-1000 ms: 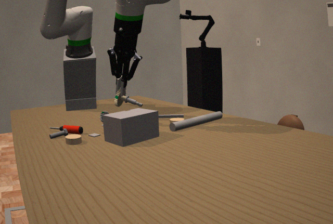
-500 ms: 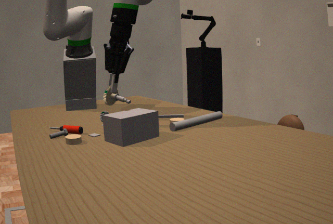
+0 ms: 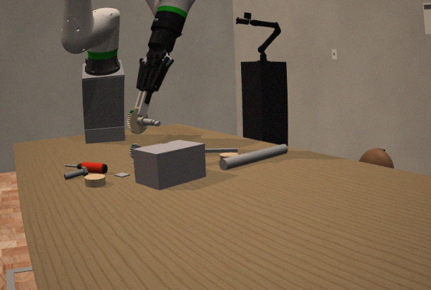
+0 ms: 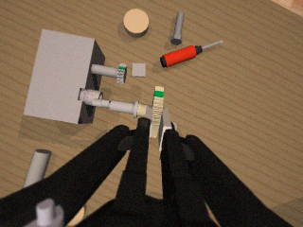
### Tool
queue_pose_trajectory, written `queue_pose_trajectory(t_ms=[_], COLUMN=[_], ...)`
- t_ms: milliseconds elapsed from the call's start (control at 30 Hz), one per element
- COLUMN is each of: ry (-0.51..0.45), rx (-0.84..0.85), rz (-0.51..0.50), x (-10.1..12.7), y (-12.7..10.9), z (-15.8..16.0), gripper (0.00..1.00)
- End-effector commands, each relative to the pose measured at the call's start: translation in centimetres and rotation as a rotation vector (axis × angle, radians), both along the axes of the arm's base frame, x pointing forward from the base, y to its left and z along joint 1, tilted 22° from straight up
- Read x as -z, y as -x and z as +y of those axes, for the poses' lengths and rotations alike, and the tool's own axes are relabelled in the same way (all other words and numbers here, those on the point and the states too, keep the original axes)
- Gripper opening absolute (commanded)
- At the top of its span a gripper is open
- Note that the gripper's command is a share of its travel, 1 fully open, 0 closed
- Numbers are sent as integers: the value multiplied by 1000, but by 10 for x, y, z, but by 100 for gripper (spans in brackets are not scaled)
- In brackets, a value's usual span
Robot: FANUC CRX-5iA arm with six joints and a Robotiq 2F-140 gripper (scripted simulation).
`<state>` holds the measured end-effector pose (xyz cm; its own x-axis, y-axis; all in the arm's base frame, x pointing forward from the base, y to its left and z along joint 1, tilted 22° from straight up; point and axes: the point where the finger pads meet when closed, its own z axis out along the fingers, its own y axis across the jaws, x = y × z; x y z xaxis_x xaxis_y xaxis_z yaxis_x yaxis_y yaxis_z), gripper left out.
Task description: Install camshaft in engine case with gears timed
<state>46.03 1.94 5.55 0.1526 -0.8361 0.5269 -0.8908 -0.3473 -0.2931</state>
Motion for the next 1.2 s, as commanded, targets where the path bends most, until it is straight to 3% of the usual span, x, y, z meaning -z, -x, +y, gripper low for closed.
queue_pose_trajectory(t_ms=[0,1167], ry=[79,79], rx=[47,47], rz=[-69,-69], x=[5,62], y=[3,-19], z=[-8,-12], gripper=[14,14])
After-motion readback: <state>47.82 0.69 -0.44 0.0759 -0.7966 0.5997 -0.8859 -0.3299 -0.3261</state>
